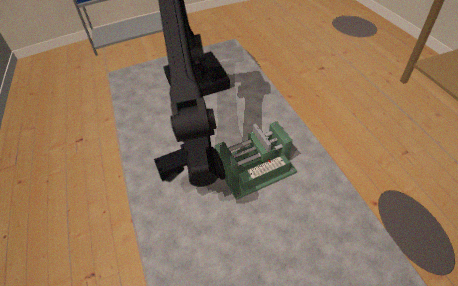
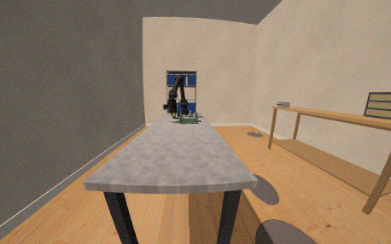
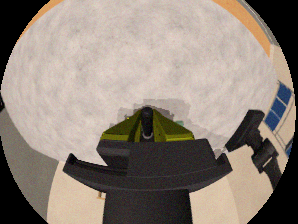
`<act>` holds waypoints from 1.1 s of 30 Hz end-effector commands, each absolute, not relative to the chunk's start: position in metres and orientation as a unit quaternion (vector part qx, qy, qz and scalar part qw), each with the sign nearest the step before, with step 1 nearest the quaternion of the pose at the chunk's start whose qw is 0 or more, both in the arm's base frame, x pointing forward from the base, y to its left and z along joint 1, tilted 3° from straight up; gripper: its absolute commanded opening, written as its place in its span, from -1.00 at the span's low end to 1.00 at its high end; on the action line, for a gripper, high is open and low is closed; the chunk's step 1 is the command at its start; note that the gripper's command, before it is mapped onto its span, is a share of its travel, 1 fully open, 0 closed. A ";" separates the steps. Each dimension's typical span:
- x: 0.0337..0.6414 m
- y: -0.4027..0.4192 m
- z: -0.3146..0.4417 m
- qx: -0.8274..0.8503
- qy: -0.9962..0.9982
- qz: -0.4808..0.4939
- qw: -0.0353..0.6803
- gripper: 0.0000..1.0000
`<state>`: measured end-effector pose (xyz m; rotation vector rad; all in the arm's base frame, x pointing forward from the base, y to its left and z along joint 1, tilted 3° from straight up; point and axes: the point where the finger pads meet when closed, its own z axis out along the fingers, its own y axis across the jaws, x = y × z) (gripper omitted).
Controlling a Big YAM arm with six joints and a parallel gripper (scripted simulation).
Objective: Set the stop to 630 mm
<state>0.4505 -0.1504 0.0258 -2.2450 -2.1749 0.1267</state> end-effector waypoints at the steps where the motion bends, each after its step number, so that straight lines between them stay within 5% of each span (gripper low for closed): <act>1: 0.517 -0.149 0.060 -0.715 -0.698 0.001 -0.052 -0.87; 33: 0.513 -0.147 0.102 -0.715 -0.697 -0.004 -0.060 -0.87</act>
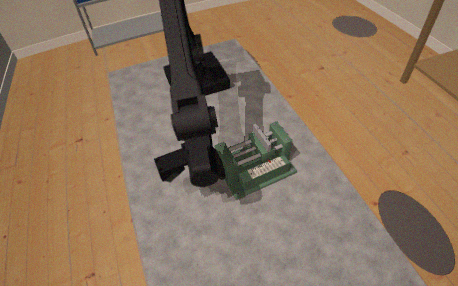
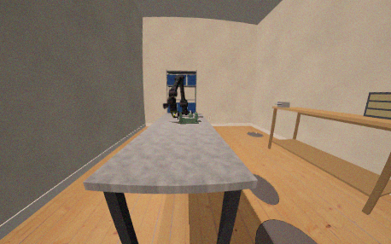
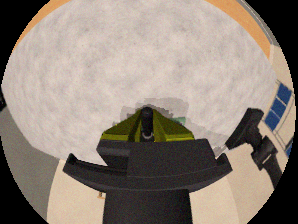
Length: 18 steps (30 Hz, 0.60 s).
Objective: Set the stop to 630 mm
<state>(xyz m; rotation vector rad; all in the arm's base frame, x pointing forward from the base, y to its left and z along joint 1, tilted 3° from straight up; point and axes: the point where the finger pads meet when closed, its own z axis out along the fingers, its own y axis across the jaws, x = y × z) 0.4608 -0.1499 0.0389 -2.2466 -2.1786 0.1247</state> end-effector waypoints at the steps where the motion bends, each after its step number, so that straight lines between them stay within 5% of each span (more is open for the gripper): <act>1: 0.513 -0.147 0.104 -0.715 -0.697 -0.004 -0.060 -0.87; 18: 0.498 -0.145 0.132 -0.715 -0.697 -0.004 -0.060 -0.87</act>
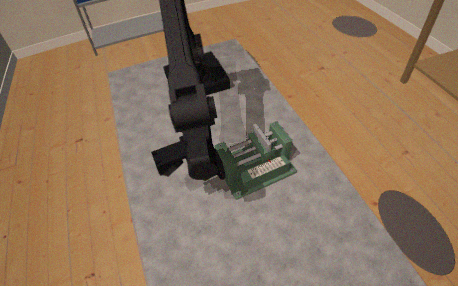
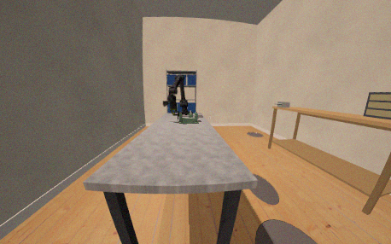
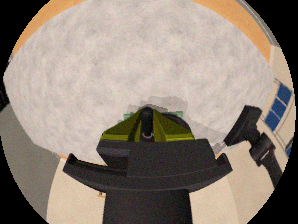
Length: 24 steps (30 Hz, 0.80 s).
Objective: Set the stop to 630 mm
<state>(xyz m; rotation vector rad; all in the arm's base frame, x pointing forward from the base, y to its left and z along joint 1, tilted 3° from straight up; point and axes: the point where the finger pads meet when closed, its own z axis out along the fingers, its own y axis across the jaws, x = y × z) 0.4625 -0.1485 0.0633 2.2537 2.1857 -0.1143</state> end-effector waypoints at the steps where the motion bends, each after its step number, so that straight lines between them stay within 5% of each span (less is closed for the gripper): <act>1: 0.497 -0.144 0.136 0.714 0.697 0.004 0.060 -0.87; 24: 0.422 -0.139 0.122 0.708 0.705 -0.012 0.035 -0.87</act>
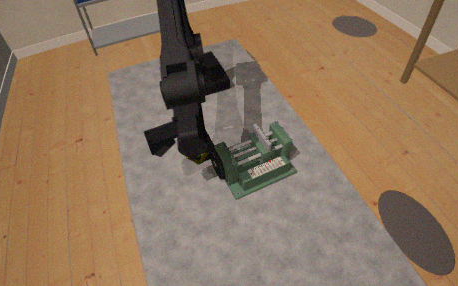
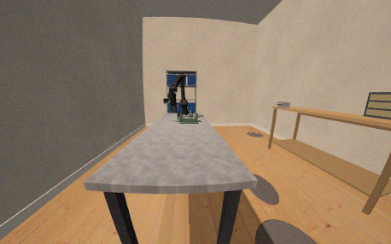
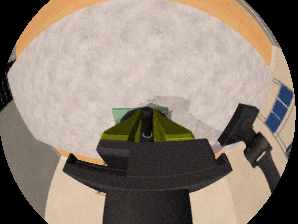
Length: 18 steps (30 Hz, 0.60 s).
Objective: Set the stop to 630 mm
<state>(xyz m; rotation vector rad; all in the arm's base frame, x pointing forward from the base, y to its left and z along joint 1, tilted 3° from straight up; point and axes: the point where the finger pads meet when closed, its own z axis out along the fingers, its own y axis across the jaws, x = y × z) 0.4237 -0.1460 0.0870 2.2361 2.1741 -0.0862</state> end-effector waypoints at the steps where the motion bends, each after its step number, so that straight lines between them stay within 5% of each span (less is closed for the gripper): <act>1: 0.422 -0.139 0.122 0.709 0.704 -0.012 0.035 -0.87; 18: 0.383 -0.150 0.087 0.715 0.698 -0.016 0.035 -0.87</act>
